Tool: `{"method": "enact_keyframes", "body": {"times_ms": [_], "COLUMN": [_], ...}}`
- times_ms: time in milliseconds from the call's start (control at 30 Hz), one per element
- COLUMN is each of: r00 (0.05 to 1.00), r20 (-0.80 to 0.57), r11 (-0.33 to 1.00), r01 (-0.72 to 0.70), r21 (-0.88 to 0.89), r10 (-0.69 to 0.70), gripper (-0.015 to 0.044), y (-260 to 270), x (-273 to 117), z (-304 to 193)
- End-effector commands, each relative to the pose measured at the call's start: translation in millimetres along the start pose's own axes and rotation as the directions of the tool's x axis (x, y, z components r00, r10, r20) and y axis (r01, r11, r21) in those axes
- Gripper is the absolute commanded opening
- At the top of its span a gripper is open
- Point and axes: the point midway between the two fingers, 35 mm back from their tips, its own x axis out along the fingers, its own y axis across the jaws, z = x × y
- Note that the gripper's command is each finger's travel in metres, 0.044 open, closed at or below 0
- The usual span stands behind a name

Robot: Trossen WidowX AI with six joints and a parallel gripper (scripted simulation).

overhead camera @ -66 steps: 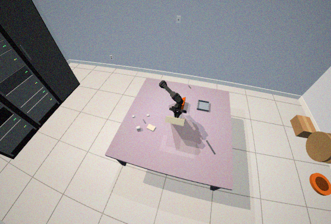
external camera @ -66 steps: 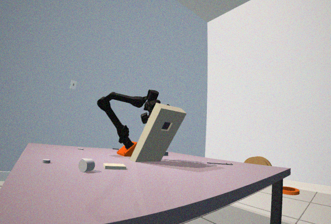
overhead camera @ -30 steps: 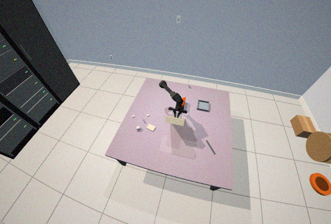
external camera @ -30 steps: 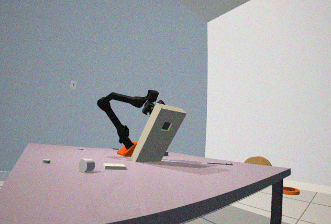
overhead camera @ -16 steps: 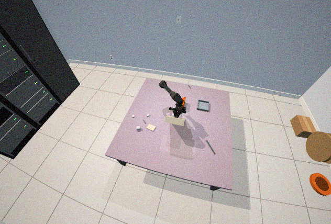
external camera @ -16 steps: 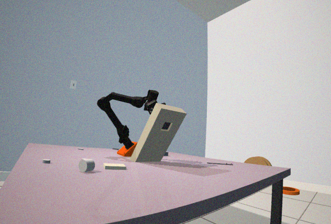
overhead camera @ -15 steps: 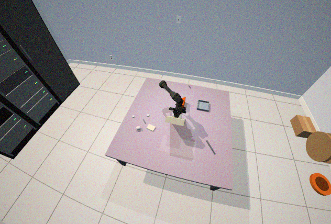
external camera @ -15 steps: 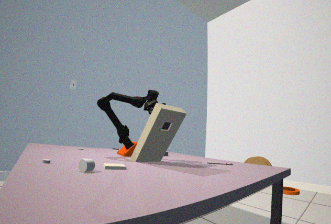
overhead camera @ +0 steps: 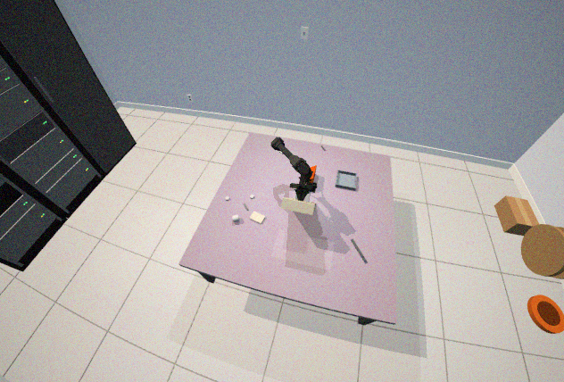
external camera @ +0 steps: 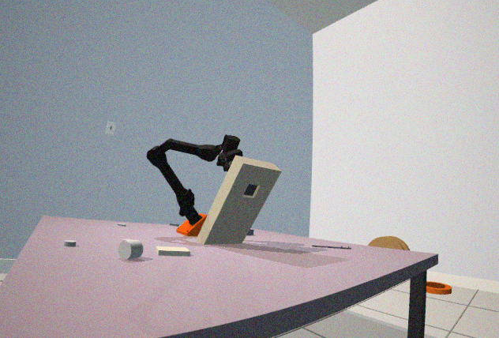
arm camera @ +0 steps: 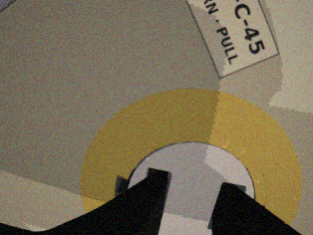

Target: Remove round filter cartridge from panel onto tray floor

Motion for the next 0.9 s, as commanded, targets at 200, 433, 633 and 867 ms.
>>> {"method": "enact_keyframes", "body": {"times_ms": [200,433,633,867], "r00": [1.000,1.000,1.000,1.000], "r20": [-0.001,0.000,0.000,-0.001], "r11": [1.000,1.000,1.000,1.000], "r01": [-0.008,0.002,0.002,0.002], "r21": [0.015,0.026,0.026,0.026], "r10": [0.008,-0.002,-0.002,-0.002], "gripper": [0.0000,0.0000,0.0000,0.0000], "y": [3.1,1.9,8.6,27.4], "x": [-47.5,-69.5,-68.5,-65.6], "z": [2.4,-0.7,-4.7,-16.1]}}
